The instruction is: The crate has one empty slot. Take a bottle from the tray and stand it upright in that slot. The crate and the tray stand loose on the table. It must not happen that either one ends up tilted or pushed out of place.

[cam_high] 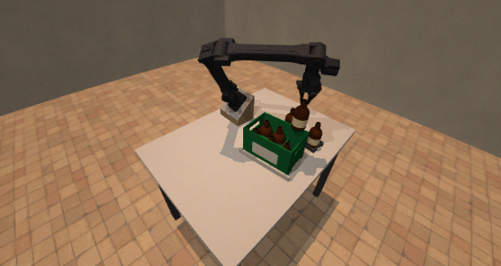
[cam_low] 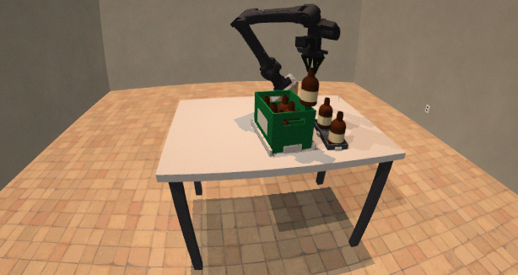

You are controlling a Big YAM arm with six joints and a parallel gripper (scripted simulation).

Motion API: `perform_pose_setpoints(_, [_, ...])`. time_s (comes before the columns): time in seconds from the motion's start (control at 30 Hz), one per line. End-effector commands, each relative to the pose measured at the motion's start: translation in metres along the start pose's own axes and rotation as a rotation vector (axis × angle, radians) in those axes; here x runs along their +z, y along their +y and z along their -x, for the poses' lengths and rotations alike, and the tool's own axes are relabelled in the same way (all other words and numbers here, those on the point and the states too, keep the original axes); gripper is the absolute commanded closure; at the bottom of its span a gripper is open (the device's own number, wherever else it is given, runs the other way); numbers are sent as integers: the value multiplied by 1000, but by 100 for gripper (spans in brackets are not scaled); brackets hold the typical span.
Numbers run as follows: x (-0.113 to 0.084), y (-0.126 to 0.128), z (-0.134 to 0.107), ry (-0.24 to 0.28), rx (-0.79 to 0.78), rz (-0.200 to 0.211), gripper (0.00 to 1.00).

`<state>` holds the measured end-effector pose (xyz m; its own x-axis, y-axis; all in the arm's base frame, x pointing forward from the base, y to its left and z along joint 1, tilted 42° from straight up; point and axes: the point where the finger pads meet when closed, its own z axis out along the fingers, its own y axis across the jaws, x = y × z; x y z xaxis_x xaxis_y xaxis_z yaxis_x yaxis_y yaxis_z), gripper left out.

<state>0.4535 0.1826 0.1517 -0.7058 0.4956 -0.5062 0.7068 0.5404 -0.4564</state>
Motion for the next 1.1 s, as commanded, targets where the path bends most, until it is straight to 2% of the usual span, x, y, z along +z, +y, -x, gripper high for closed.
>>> perform_pose_setpoints(0.0, [-25,-3,31,0,35,57,100])
perform_pose_setpoints(0.13, [-30,-3,30,-8,22,68,100])
perform_pose_setpoints(0.23, [-22,-5,40,0,34,56,100])
perform_pose_setpoints(0.33, [-18,-2,38,0,25,45,100])
perform_pose_setpoints(0.5, [-26,-8,44,-7,28,64,100])
perform_pose_setpoints(0.67, [-22,-11,53,-3,37,58,100])
perform_pose_setpoints(0.87, [-27,-10,50,-9,24,67,100])
perform_pose_setpoints(0.9, [-22,-7,48,-6,18,56,100])
perform_pose_setpoints(1.07, [-23,-13,56,-5,31,62,100])
